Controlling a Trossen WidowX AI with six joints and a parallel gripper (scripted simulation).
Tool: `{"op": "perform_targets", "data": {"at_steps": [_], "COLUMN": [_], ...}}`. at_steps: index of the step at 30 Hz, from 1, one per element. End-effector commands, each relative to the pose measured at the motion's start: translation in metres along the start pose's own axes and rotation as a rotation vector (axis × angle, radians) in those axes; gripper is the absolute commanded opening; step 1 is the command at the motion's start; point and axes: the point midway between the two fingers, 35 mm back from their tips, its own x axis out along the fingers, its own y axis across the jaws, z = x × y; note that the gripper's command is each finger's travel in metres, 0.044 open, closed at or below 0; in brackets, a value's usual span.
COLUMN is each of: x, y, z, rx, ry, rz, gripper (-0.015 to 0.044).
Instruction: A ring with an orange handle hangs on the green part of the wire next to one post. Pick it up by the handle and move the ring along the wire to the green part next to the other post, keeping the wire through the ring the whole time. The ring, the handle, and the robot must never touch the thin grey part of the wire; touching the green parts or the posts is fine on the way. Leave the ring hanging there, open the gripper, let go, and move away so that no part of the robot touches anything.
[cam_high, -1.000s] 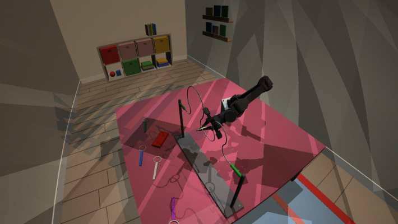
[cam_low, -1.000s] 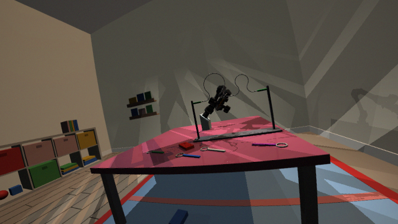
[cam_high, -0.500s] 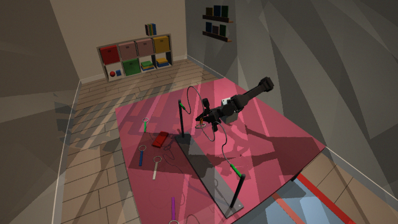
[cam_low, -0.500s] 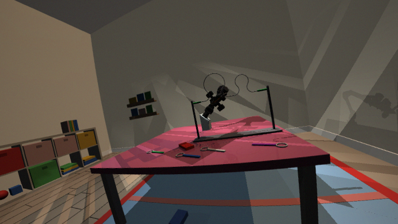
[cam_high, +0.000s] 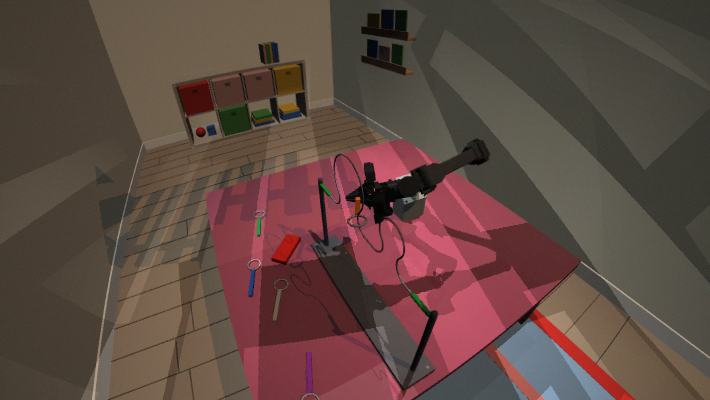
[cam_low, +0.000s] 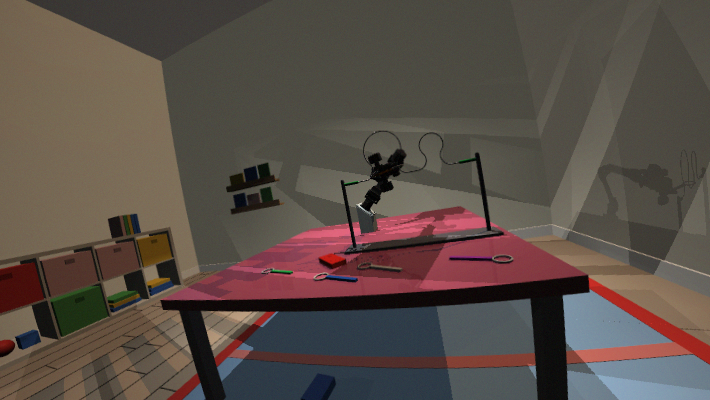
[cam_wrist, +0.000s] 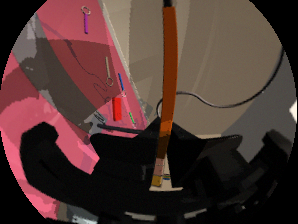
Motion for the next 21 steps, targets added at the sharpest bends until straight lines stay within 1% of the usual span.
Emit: {"op": "perform_targets", "data": {"at_steps": [1,21], "x": [-0.004,-0.017], "y": [-0.016,-0.065], "z": [0.002,0.014], "rx": [-0.07,-0.372], "ry": [0.006,0.044], "rz": [-0.049,-0.214], "gripper": [-0.015,-0.015]}}
